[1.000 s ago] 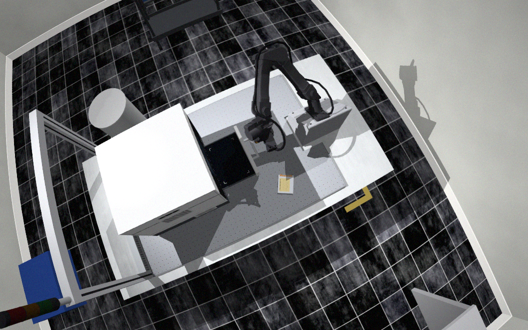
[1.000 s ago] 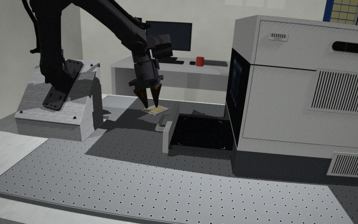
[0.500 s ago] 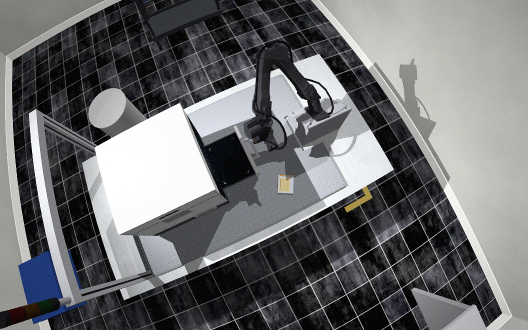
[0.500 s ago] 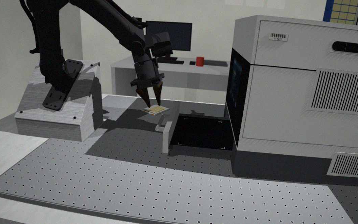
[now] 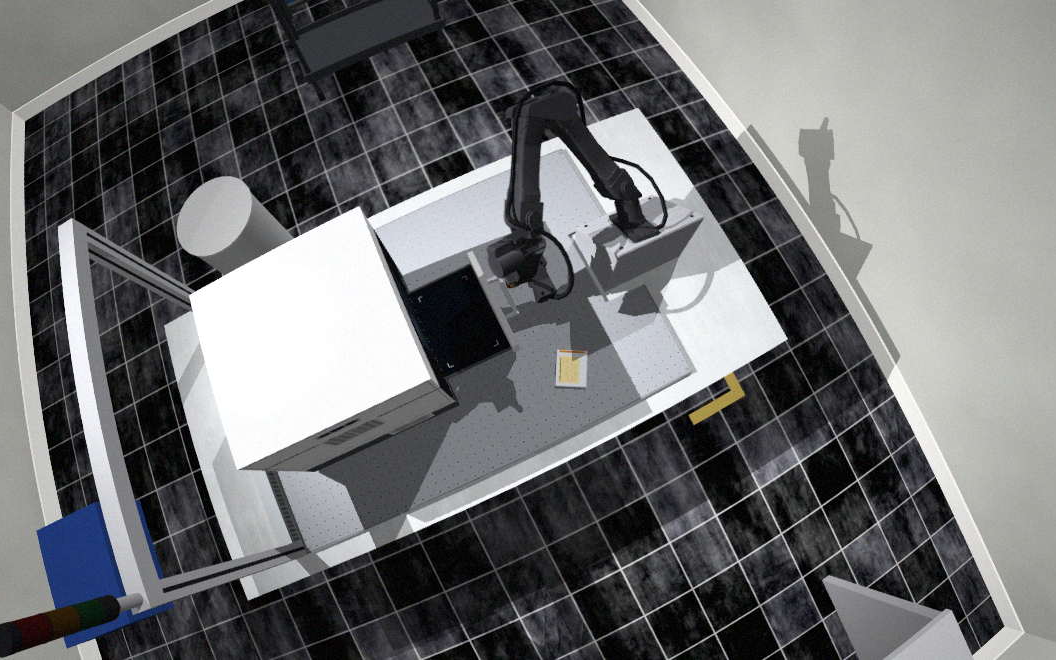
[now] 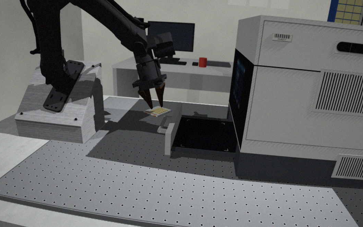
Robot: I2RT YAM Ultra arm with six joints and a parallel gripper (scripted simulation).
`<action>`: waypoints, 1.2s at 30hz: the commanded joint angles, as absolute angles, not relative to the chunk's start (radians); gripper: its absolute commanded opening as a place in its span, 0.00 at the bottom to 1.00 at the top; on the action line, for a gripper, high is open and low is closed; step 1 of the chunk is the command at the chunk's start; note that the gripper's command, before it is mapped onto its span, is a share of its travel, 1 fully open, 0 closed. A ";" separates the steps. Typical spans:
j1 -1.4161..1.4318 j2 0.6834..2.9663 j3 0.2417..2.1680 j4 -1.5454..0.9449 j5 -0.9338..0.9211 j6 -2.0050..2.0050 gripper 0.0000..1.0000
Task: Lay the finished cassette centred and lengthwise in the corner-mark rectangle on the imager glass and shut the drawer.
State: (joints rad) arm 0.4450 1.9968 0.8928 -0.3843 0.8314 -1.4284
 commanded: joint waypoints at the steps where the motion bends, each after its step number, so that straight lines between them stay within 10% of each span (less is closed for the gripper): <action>1: 0.452 1.965 0.899 -0.371 0.816 -1.434 0.35; 36: 0.409 2.026 0.876 -0.296 0.812 -1.482 0.35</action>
